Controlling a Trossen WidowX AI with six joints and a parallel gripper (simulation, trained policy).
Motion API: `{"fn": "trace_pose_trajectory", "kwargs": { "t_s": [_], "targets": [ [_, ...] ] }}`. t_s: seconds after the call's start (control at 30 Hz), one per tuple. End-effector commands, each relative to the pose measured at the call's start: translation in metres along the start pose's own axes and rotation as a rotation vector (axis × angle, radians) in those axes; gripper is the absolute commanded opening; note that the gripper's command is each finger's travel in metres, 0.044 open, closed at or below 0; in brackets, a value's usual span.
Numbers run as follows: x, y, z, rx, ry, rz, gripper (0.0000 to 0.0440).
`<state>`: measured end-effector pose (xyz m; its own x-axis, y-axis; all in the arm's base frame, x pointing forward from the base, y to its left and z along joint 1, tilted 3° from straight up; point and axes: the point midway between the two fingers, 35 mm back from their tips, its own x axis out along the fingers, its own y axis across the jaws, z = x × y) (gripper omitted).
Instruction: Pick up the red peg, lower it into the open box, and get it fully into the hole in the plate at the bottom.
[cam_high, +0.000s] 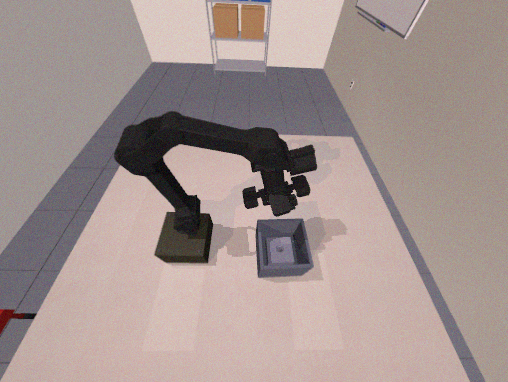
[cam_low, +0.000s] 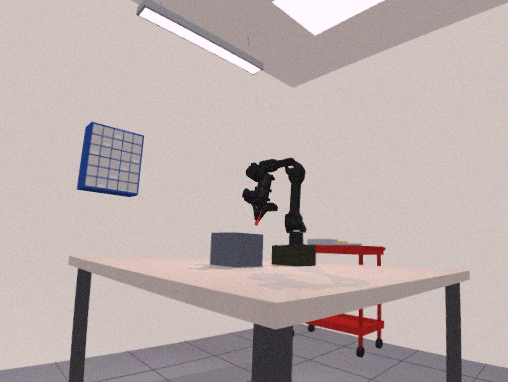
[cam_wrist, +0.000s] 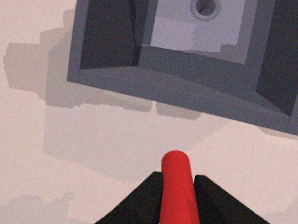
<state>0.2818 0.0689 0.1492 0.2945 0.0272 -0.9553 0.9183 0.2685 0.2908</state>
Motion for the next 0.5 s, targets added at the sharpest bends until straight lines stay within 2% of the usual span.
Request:
{"fn": "trace_pose_trajectory", "kwargs": {
  "t_s": [0.0,0.47],
  "targets": [
    [0.000,0.001,0.014,0.003,-0.019,-0.014,0.0000],
    [0.013,-0.002,0.049,0.017,-0.033,-0.085,0.0000]
  ]
}}
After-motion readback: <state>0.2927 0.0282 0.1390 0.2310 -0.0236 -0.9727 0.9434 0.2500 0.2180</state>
